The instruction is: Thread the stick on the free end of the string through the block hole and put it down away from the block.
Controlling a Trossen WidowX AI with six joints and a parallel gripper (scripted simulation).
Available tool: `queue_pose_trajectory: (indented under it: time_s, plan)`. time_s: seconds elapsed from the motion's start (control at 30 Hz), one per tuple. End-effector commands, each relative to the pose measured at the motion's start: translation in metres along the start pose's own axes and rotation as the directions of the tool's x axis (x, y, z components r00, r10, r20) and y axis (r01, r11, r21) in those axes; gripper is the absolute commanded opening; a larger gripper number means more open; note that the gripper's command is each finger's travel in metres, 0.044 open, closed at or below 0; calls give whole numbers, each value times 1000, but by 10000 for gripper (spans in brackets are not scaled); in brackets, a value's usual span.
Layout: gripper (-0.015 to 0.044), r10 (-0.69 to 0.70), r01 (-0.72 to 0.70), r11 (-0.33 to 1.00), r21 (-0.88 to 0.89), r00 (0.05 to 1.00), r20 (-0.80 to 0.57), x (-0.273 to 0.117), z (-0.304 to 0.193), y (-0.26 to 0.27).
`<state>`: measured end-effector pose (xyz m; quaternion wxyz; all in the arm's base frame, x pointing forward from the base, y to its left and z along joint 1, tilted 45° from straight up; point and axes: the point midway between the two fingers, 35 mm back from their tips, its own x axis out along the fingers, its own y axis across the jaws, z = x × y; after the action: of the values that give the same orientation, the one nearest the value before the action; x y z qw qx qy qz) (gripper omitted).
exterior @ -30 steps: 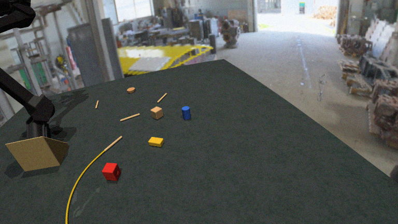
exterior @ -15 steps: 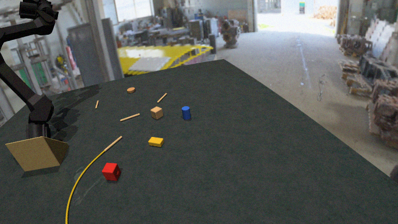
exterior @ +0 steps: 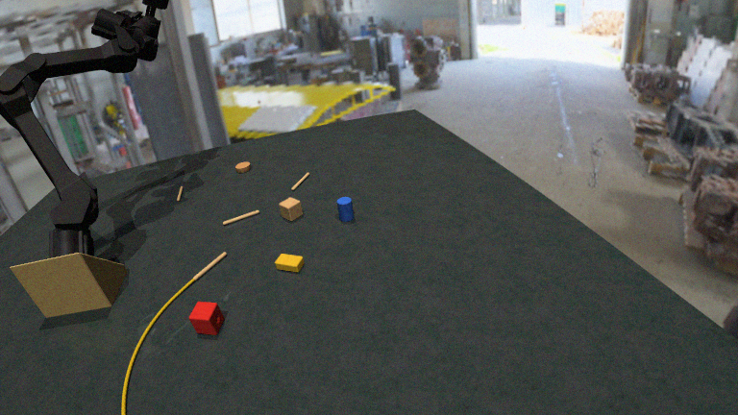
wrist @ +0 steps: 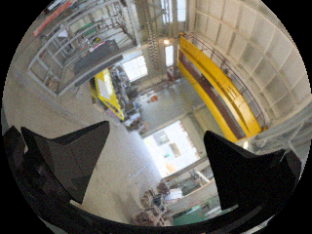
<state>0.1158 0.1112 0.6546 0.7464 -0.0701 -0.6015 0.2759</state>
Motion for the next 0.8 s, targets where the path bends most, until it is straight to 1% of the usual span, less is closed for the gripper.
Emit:
queue_pose_trajectory:
  time_s: [0.0,0.2,0.37,0.57,0.77]
  plan:
    - [440,-2,-3,999,-36,988,-152,-5,-56,-4]
    - [440,-12,-30,995,-98,916,-400,-29,-144,-16]
    - [440,-16,-82,987,-137,804,-594,-67,-210,-25]
    - [440,-25,-147,978,-151,633,-774,-124,-275,-38]
    - [440,-42,-212,968,-135,390,-920,-208,-340,-58]
